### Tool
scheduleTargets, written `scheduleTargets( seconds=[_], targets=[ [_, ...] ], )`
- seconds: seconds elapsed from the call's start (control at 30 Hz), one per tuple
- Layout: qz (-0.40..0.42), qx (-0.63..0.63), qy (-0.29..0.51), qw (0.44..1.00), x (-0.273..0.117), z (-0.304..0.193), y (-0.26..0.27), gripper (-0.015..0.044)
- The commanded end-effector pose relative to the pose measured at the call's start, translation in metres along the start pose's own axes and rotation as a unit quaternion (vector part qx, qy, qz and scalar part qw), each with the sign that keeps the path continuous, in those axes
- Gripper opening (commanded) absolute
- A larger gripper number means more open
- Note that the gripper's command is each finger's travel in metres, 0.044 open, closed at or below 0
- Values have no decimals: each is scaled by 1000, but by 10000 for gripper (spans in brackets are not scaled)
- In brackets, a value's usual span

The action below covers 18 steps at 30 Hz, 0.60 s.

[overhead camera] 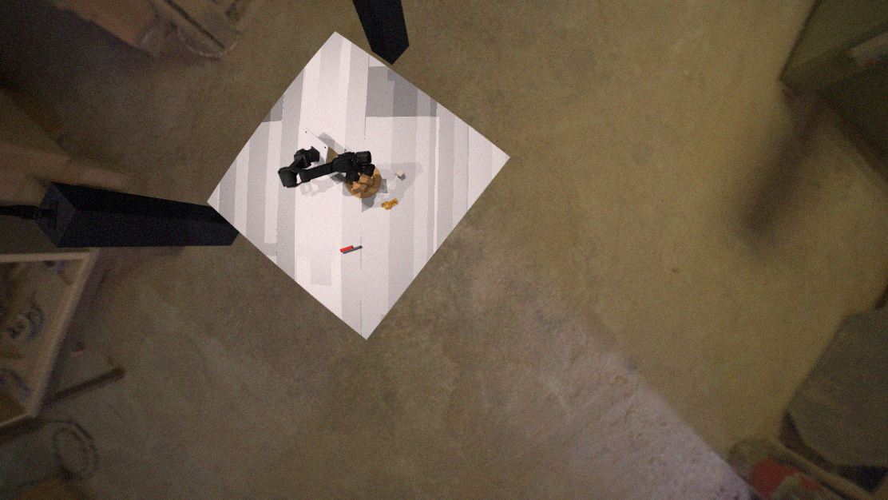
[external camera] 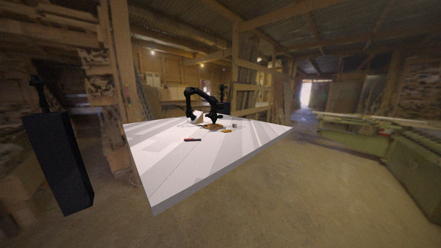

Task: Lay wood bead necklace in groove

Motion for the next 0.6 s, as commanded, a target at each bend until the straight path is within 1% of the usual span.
scheduleTargets(
  seconds=[0.0, 0.4, 0.57],
  targets=[
    [0, 0, 0, 1000, 0, 0, 0, 0],
    [0, -1, -3, 1000, -6, 0, -1, 0],
    [0, -1, -2, 1000, -6, -7, -11, 0]
  ],
)
Point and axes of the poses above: the point midway between the two fingers, 35 mm back from their tips, its own x axis out along the fingers, its own y axis across the jaws, z = x × y, the point moved 9 cm from there along -x, back along the fingers, and after that the axes turned 2 degrees about -x, right-handed, at the moved point
